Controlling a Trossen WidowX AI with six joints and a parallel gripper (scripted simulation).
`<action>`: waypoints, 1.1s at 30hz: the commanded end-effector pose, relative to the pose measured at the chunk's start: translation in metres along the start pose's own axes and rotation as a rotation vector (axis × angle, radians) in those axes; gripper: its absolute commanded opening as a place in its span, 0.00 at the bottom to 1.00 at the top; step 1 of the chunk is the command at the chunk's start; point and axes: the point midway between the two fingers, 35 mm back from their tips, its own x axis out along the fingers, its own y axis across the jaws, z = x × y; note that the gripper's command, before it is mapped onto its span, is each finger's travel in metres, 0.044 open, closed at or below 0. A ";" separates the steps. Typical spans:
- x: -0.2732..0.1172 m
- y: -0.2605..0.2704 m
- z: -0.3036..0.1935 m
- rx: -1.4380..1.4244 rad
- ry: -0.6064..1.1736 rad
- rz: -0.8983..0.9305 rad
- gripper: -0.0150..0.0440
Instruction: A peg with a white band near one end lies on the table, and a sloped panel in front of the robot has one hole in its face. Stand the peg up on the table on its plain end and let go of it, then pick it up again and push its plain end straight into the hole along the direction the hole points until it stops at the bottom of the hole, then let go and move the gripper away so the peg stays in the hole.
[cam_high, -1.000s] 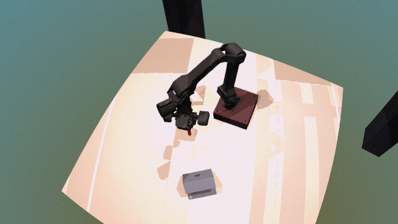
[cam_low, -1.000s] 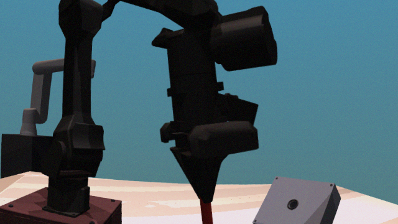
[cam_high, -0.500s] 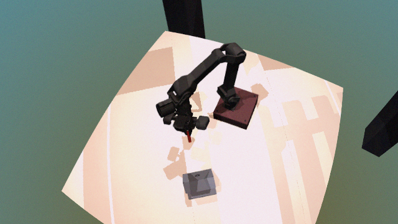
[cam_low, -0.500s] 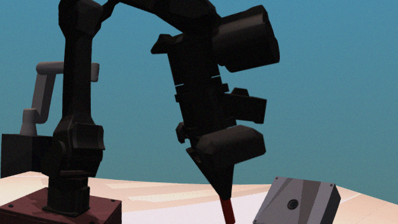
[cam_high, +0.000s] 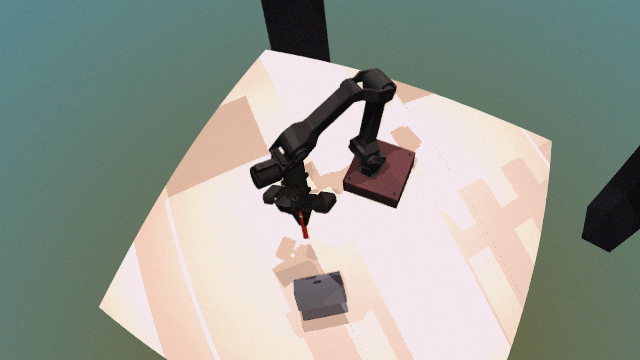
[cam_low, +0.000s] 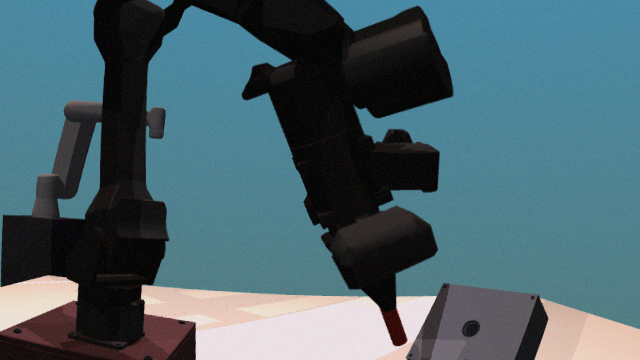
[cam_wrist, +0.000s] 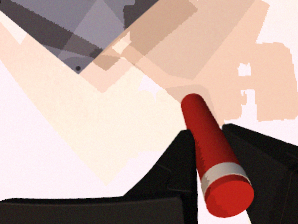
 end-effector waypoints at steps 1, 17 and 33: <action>0.002 0.004 0.006 0.032 -0.044 0.032 0.25; 0.003 0.016 0.026 0.126 -0.173 0.144 0.25; 0.012 0.023 0.039 0.163 -0.224 0.197 0.25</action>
